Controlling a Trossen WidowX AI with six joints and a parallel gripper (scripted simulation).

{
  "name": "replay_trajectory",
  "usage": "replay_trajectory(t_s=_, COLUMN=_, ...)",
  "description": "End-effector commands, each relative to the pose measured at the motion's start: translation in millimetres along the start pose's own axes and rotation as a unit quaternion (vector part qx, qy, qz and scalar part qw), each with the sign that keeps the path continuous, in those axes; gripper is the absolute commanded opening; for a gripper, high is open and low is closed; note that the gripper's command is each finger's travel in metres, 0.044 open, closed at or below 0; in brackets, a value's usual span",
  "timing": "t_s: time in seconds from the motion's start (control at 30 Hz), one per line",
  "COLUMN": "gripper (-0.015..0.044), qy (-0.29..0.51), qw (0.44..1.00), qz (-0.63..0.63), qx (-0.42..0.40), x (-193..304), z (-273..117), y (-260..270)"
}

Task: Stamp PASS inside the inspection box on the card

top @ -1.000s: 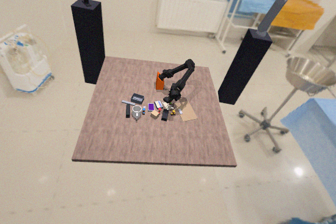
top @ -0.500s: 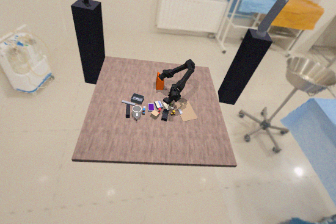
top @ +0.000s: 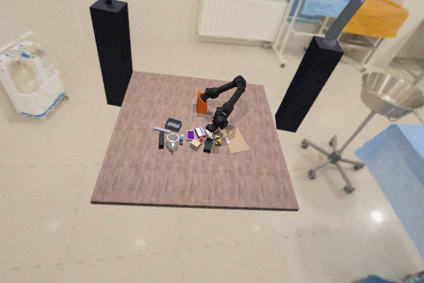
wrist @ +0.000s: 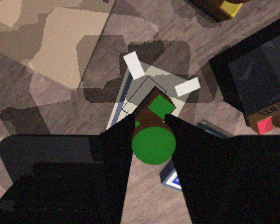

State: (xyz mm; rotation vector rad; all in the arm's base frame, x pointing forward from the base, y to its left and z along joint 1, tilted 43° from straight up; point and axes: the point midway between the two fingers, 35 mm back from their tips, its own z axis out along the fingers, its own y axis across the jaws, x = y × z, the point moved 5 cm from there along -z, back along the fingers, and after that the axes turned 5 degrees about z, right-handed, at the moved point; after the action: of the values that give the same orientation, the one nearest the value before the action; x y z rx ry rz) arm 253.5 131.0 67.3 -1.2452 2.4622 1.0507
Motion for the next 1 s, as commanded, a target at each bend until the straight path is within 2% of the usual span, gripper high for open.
replay_trajectory(t_s=0.0, gripper=0.0, qy=-0.001, qw=1.0, qz=0.002, qx=-0.002, x=0.8, z=2.9, y=0.6)
replay_trajectory(t_s=0.97, gripper=0.0, qy=-0.001, qw=1.0, qz=0.001, qx=-0.003, x=1.5, z=21.9, y=2.5)
